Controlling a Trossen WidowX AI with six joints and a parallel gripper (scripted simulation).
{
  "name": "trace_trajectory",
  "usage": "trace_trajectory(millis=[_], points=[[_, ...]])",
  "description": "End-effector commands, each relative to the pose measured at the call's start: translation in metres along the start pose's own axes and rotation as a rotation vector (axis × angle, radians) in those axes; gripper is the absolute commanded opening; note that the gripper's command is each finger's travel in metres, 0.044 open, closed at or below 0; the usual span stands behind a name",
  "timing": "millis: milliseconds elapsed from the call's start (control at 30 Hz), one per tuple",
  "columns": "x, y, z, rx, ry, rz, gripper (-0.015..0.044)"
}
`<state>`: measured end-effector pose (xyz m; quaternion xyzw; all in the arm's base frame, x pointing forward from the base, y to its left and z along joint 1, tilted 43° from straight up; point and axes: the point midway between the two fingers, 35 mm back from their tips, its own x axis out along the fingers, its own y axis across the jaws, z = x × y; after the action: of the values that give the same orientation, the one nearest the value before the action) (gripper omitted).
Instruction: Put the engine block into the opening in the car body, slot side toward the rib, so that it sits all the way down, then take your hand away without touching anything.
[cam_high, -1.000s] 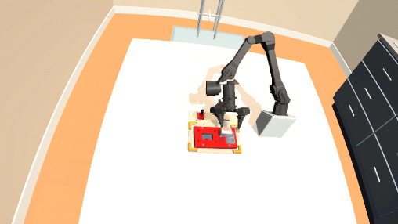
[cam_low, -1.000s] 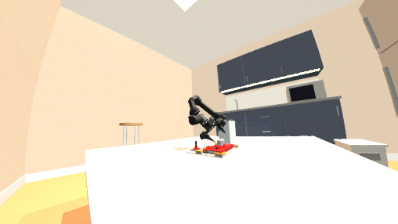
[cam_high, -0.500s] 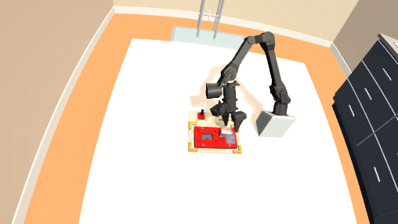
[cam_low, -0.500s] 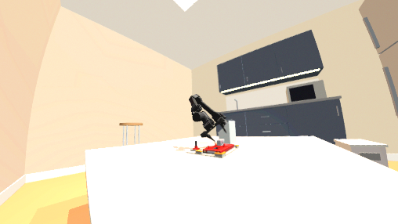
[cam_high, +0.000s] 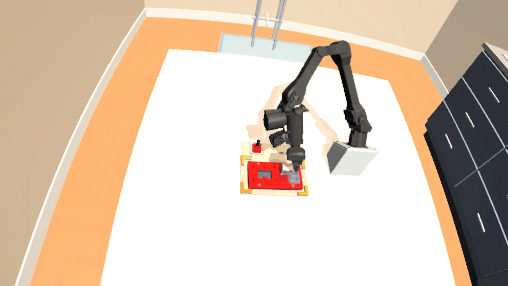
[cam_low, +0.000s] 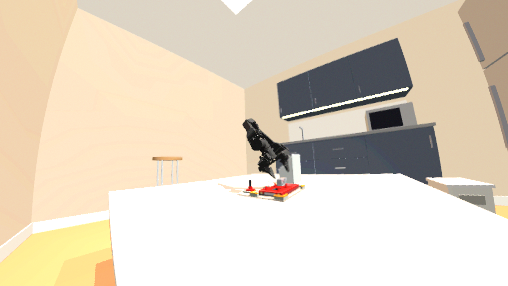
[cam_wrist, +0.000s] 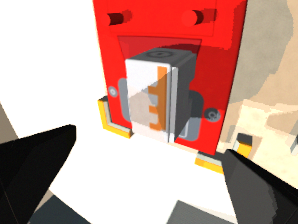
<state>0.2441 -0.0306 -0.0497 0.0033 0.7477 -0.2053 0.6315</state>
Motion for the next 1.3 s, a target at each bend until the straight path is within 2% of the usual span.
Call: trace_trajectory(millis=[0, 700, 1267], points=[[-0.001, 0.001, 0.001, 0.117, -0.013, -0.040, 0.0440], [-0.009, 0.008, 0.002, 0.787, -0.196, -0.195, 0.0440], [-0.021, 0.016, 0.005, 1.309, -0.453, -0.190, 0.0440]])
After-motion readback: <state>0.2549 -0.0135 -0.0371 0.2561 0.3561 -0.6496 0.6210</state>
